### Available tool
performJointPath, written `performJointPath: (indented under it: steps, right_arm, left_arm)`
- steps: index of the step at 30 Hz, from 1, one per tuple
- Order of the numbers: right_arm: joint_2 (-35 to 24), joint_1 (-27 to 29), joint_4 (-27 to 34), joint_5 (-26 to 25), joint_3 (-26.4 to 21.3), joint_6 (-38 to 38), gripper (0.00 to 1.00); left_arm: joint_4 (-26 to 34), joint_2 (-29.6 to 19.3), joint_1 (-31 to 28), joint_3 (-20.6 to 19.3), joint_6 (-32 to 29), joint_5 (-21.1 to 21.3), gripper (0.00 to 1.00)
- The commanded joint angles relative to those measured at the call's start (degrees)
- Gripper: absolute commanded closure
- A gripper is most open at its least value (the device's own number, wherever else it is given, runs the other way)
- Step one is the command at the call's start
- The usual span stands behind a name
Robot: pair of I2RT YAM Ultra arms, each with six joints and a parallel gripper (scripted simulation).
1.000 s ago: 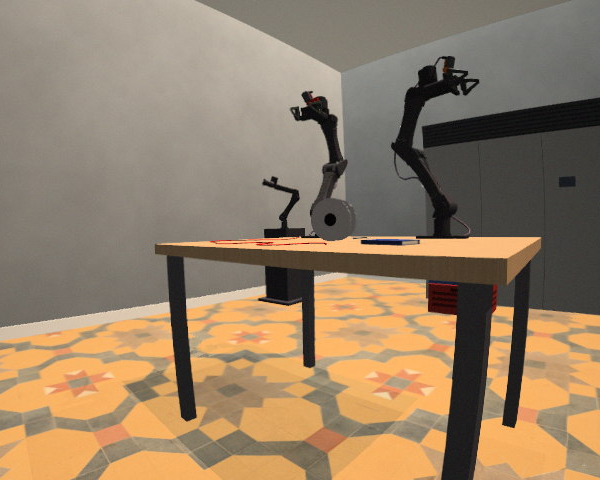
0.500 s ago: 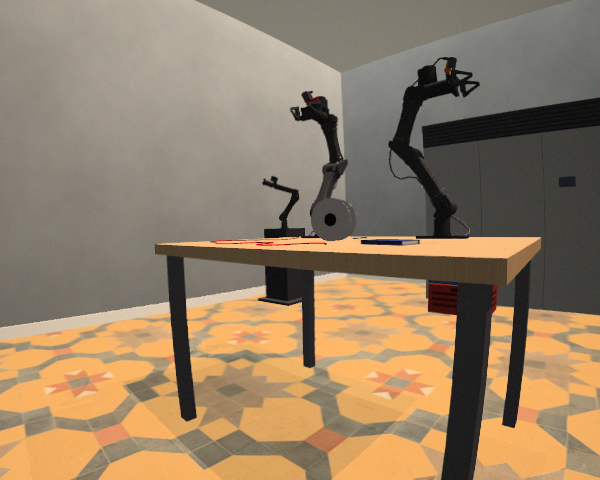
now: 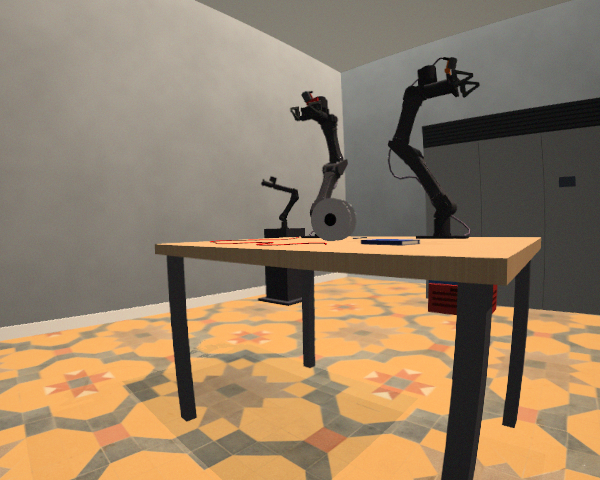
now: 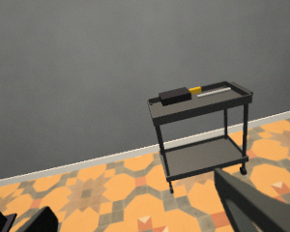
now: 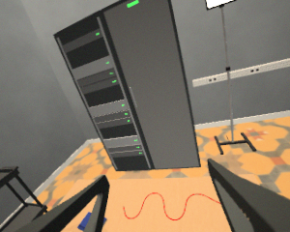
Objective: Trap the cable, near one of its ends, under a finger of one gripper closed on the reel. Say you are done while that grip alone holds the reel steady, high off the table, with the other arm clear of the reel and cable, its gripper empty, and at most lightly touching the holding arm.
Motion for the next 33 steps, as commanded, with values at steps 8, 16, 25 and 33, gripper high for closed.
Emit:
performJointPath:
  steps: [8, 16, 25, 33]
  right_arm:
    - [0.2, -0.4, 2.9, 0.4, -2.9, -0.8, 0.00]
    - [1.2, -0.4, 7.6, 0.4, -7.7, -0.8, 0.00]
    - [1.5, -0.5, 19.5, 0.3, -19.4, -0.8, 0.00]
    - [1.0, -0.5, 29.8, 0.3, -29.3, -0.8, 0.00]
  left_arm:
    - [1.5, 0.8, 0.4, -2.9, -0.6, -0.3, 0.00]
    - [6.5, 0.9, 0.4, -7.6, -0.6, -0.3, 0.00]
    - [18.5, 1.5, 0.7, -19.5, -0.6, 0.2, 0.00]
    - [29.0, 1.2, 0.8, -29.4, -0.5, 0.3, 0.00]
